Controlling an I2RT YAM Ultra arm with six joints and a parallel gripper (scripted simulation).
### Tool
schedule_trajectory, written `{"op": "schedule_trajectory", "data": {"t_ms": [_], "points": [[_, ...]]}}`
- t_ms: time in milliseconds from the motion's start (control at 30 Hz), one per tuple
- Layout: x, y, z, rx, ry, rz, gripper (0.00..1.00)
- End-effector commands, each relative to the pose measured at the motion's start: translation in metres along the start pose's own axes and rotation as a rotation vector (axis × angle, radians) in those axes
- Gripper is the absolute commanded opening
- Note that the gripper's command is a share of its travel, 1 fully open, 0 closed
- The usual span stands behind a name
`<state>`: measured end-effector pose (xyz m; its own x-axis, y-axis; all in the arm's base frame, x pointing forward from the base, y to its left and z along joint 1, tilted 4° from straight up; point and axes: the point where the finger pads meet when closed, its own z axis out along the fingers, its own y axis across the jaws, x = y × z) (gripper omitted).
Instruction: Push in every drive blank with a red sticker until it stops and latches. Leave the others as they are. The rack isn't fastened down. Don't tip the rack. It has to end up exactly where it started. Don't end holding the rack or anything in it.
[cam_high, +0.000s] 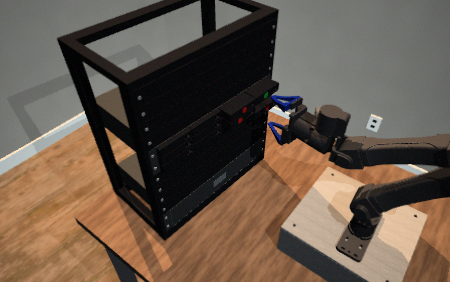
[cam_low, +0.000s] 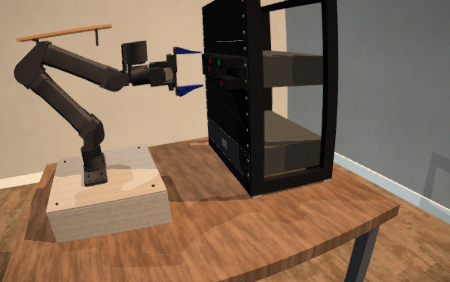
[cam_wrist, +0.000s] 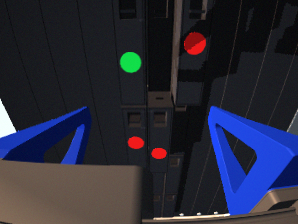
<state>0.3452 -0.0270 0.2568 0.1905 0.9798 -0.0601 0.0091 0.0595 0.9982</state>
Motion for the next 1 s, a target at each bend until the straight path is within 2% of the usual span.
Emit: {"op": "schedule_trajectory", "data": {"t_ms": [0,133,333,967], "points": [[-0.004,-0.007,-0.003,0.019,0.062,-0.014,1.0],[-0.019,0.001,-0.001,0.0,0.061,-0.012,1.0],[-0.031,-0.001,0.002,0.006,0.062,-0.012,1.0],[-0.032,-0.003,0.003,0.01,0.065,-0.012,1.0]]}}
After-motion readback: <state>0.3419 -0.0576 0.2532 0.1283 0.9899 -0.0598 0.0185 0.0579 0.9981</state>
